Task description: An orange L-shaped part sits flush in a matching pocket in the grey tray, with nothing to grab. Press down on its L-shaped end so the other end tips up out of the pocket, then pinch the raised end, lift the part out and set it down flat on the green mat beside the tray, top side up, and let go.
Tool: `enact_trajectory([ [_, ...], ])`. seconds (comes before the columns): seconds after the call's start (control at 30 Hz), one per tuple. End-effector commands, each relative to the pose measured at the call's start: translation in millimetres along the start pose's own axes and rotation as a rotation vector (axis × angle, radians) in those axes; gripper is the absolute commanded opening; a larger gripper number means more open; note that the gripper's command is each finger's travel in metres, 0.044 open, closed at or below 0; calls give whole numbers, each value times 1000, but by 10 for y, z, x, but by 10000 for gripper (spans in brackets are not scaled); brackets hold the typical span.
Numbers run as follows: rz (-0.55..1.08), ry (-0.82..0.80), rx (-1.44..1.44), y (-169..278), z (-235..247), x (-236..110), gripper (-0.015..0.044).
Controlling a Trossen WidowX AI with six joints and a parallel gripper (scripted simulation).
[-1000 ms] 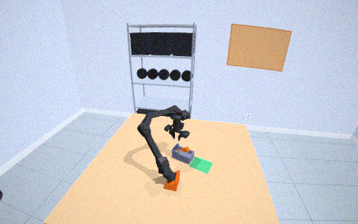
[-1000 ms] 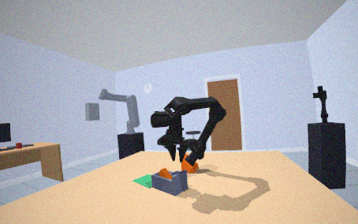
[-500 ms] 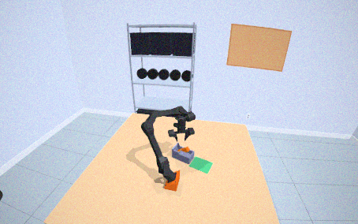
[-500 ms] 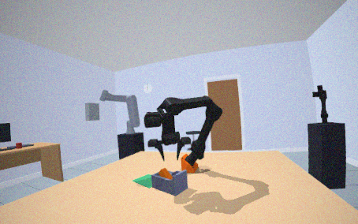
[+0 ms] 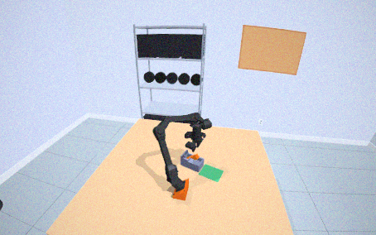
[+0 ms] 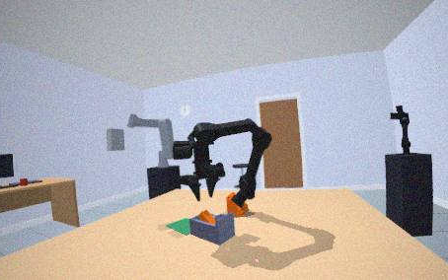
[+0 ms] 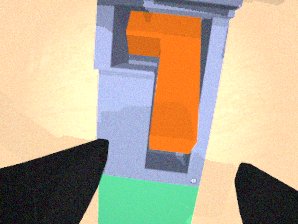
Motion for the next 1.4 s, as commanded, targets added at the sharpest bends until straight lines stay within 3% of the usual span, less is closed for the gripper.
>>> enact_trajectory([
  [0.0,8,4,-52,18,-17,-8,280],
  [0.27,7,5,-53,19,-18,282,280],
  [1.37,5,5,-53,20,-20,763,280],
])
Point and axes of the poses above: the point midway between the two fingers, 35 mm back from their tips, its own x axis out along the fingers, its own z axis across the jaws, y = z × x, the point moved 8 cm from there along -x, back along the fingers, and after that the axes turned 5 degrees about -x, right-handed, at the moved point
